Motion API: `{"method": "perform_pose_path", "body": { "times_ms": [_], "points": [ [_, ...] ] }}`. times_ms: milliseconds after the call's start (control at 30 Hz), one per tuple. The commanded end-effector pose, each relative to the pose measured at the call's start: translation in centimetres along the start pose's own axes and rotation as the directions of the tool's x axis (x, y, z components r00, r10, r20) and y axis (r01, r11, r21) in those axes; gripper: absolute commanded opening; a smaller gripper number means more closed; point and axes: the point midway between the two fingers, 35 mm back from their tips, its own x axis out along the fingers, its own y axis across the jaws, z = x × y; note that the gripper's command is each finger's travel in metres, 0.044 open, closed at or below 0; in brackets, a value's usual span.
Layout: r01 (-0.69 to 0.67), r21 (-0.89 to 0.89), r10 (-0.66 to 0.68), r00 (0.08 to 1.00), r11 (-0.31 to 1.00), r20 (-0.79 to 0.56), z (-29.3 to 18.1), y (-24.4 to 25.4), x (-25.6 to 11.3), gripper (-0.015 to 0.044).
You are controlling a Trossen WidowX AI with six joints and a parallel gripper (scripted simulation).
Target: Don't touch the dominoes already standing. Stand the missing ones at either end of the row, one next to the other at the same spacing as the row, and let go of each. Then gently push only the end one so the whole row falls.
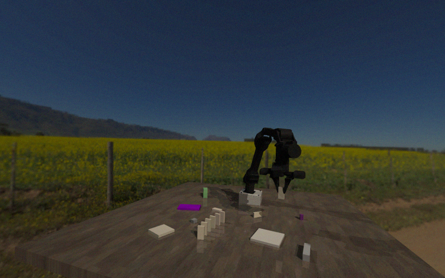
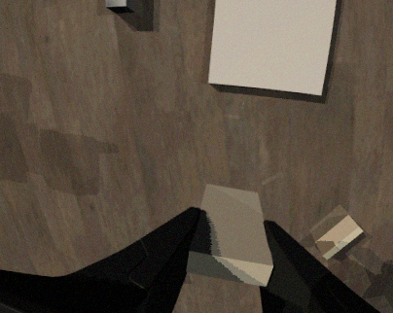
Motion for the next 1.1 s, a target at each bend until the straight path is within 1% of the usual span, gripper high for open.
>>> {"method": "perform_pose_path", "body": {
  "times_ms": [0,200,367,433,667,1067],
  "points": [
    [0.01,0.01,-0.01,1.0,1.0,-0.008,1.8,-3.8,0.0,0.0107],
    [0.019,0.017,-0.019,1.0,1.0,-0.009,4.5,-13.8,-0.1,0.0107],
    [0.023,0.022,-0.023,1.0,1.0,-0.009,4.3,-22.4,-0.2,0.0107],
    [0.022,0.025,-0.022,1.0,0.999,-0.01,3.9,-24.8,-0.1,0.0107],
    [0.022,0.025,-0.021,1.0,0.999,-0.01,3.9,-25.2,0.3,0.0107],
    [0.021,0.025,-0.021,1.0,0.999,-0.009,4.5,-25.3,6.9,0.0107]
  ]
}}
